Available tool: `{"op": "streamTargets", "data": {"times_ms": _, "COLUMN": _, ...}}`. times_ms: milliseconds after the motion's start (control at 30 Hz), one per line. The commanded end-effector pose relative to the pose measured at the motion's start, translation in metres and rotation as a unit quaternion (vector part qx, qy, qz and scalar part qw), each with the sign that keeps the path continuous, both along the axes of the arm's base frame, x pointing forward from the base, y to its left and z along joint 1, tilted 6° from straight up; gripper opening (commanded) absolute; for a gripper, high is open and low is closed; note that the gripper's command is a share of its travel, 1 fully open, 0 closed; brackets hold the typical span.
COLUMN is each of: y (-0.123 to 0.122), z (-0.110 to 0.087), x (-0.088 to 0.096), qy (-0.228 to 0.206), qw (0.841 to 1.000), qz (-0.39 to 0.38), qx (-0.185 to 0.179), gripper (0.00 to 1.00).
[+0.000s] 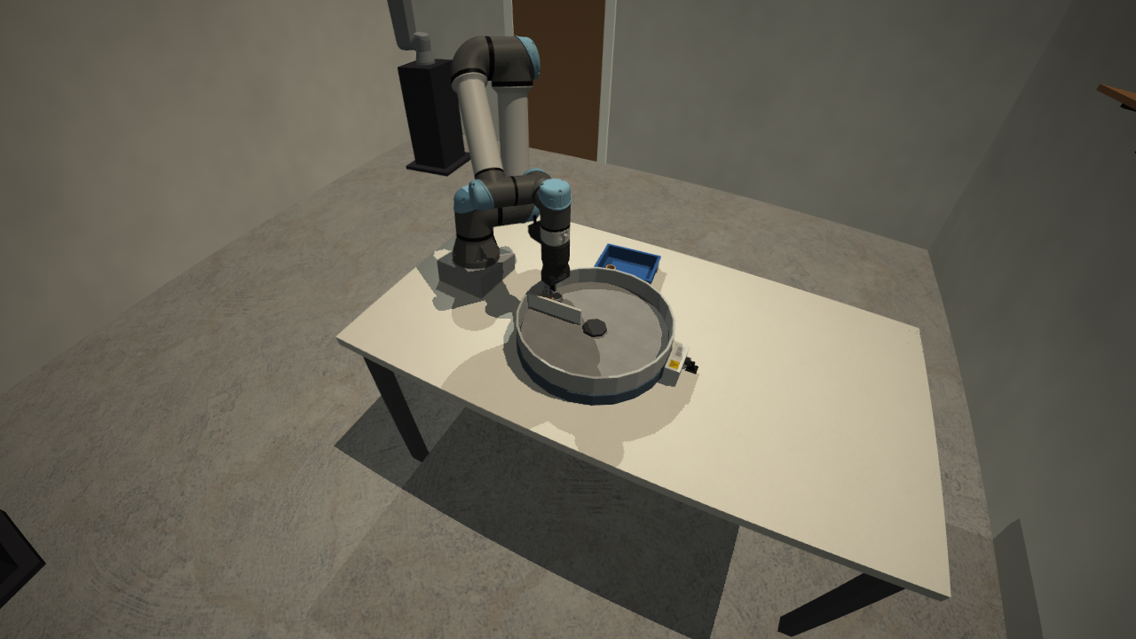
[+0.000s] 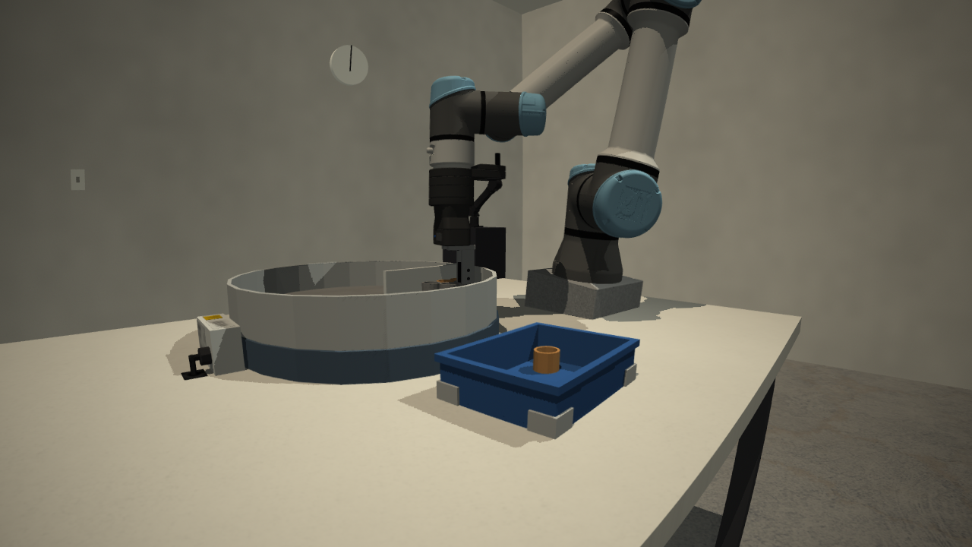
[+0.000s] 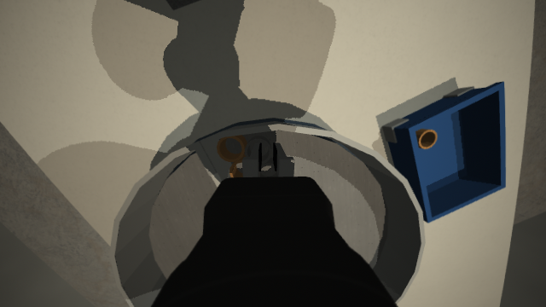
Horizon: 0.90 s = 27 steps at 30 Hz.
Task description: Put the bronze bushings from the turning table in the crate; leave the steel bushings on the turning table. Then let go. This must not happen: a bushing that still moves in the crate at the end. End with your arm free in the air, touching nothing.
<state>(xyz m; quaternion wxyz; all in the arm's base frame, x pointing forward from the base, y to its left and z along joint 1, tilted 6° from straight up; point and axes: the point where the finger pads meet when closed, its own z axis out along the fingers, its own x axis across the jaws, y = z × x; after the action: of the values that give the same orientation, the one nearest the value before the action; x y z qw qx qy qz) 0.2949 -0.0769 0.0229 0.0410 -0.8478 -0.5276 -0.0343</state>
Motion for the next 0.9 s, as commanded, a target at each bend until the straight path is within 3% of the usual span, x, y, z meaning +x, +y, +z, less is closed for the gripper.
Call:
{"op": "streamTargets", "data": {"times_ms": 0, "y": 0.0002, "z": -0.0036, "x": 0.0003, "qy": 0.0, "qw": 1.0, "qz": 0.0, "qx": 0.0, "gripper": 0.4}}
{"op": "streamTargets", "data": {"times_ms": 867, "y": 0.0012, "z": -0.013, "x": 0.0005, "qy": 0.0, "qw": 1.0, "qz": 0.0, "qx": 0.0, "gripper": 0.4}}
